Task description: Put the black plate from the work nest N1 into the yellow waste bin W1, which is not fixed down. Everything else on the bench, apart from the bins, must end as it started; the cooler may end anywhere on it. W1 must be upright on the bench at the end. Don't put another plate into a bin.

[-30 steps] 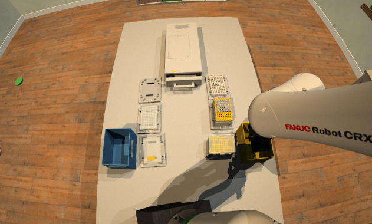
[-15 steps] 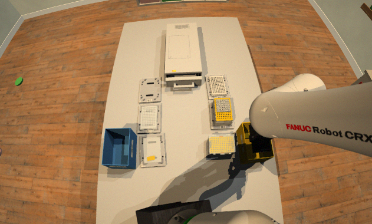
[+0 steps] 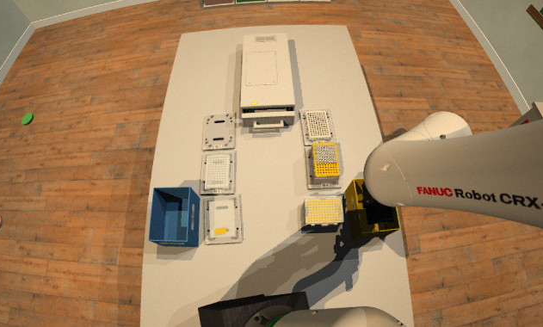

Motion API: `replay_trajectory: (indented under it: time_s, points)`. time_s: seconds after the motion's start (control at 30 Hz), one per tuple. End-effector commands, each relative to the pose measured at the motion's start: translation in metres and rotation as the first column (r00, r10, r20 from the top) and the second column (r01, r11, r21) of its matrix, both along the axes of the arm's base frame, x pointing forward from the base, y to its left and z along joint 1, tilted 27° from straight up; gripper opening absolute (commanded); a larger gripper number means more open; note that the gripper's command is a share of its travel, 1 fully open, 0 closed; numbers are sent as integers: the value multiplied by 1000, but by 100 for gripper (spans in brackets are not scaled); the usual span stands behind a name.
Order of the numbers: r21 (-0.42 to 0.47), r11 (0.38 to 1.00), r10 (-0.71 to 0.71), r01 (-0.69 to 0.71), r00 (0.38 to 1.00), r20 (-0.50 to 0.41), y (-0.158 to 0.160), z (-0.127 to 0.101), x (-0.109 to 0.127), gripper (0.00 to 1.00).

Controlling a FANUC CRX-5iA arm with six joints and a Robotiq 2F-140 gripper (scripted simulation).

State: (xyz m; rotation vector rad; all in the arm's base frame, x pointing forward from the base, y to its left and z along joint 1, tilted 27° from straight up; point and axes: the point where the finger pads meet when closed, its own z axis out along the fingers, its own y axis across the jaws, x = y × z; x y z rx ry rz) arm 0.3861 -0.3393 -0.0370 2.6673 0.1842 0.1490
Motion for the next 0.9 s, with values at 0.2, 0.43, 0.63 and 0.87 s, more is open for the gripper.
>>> replay_trajectory:
  time_s: [0.2,0.43,0.63,0.87]
  points:
    - [-1,1000,0,0,1000,1,-4,-8,2,10]
    - [-1,1000,0,0,1000,1,-8,-16,3,10]
    - [-1,1000,0,0,1000,1,-11,-21,4,10]
    - [-1,1000,0,0,1000,1,-12,-23,4,10]
